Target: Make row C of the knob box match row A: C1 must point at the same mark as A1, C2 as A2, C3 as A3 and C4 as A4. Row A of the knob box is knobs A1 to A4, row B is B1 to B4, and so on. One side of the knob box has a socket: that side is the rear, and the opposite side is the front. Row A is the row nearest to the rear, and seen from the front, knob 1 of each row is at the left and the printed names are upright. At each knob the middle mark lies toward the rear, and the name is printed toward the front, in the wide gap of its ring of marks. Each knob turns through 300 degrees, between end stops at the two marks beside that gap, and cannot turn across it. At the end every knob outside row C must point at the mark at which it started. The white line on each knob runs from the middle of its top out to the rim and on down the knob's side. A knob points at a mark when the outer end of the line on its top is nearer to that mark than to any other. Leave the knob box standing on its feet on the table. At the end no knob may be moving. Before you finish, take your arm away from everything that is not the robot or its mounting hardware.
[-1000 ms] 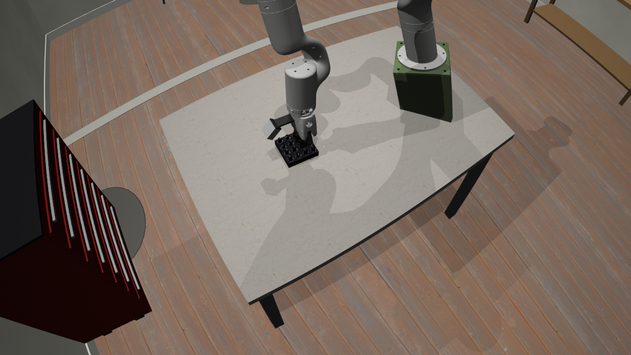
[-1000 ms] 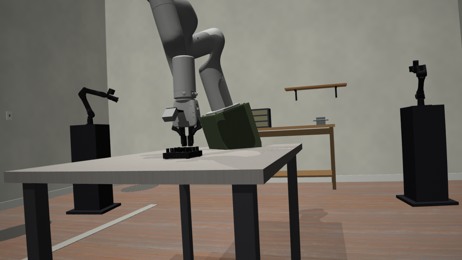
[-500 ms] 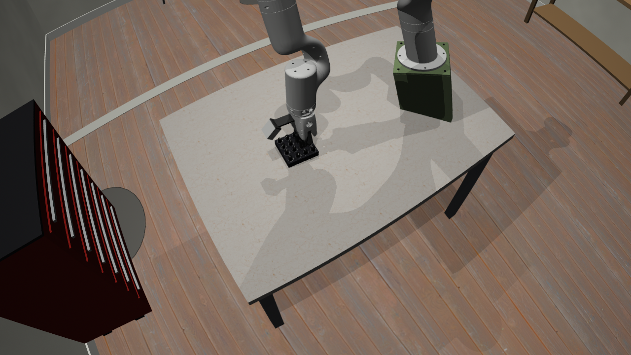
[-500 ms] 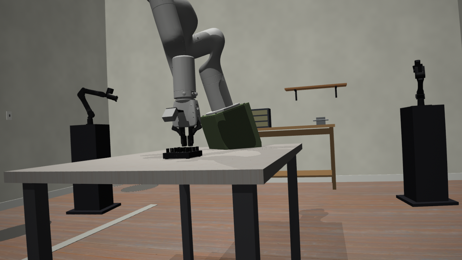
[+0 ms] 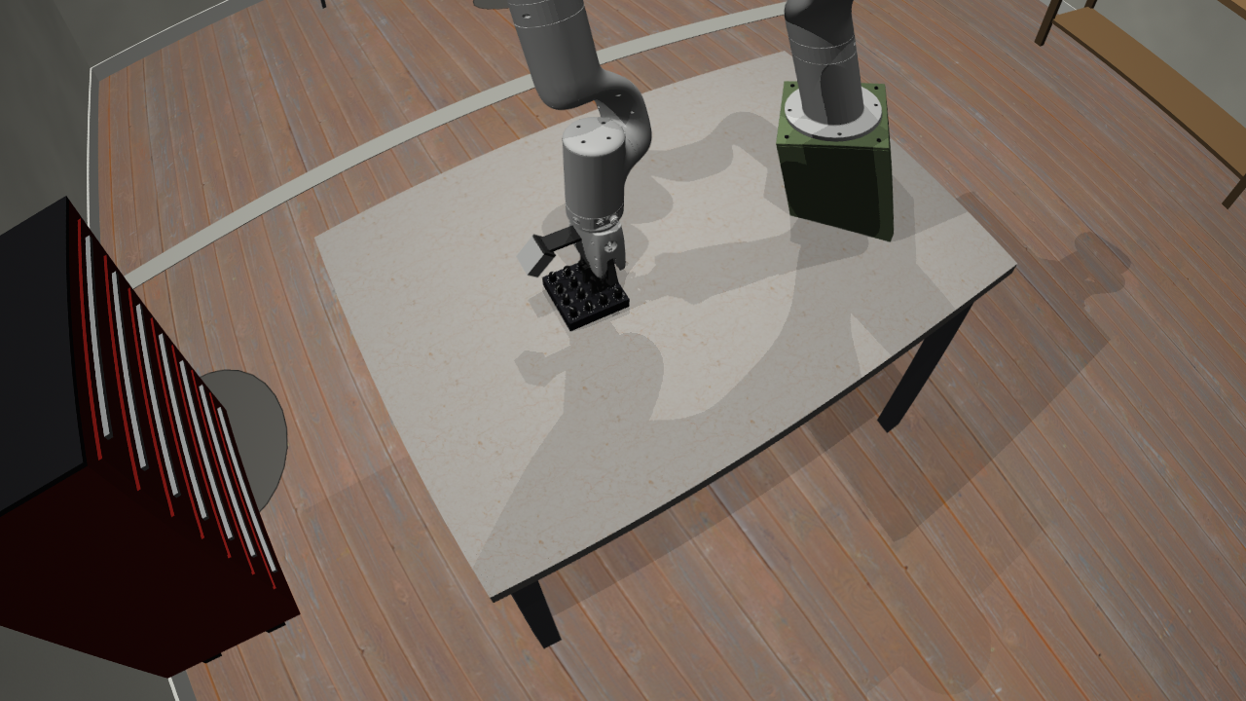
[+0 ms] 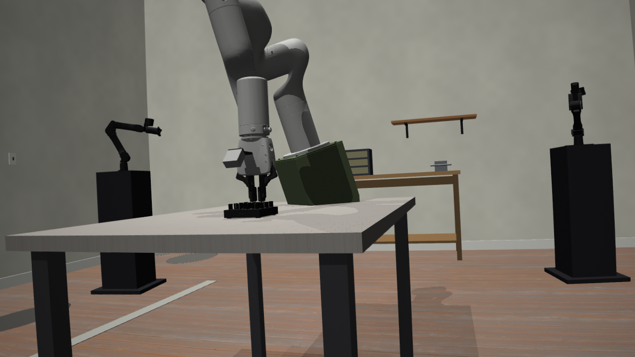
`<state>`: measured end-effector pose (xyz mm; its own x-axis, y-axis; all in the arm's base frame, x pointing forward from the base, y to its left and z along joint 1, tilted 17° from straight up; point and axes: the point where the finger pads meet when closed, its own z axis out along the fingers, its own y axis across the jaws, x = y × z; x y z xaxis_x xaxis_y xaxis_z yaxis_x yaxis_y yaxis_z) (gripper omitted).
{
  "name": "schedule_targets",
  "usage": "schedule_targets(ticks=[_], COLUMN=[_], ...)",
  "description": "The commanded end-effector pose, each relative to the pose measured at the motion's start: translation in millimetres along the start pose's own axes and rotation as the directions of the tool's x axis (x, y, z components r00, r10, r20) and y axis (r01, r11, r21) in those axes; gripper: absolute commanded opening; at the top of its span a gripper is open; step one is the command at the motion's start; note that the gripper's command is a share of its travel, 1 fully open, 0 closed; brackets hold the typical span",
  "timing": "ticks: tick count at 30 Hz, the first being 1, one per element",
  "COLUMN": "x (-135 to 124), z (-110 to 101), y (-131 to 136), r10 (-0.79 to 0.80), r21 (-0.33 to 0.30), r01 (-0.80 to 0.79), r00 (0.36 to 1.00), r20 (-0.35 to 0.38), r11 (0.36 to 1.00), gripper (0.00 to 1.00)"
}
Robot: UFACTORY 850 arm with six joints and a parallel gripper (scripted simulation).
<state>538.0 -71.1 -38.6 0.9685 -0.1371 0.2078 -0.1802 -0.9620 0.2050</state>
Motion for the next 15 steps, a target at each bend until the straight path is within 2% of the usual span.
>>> schedule_targets(ticks=[1, 15], x=[0.7, 0.7], z=[2.1, 9.3], y=[-0.1, -0.1], r10=[0.0, 0.0], r21=[0.0, 0.0], r01=[0.0, 0.0], r00=[1.0, 1.0], r20=[-0.001, -0.001], r11=[1.0, 1.0], gripper=[0.19, 0.19])
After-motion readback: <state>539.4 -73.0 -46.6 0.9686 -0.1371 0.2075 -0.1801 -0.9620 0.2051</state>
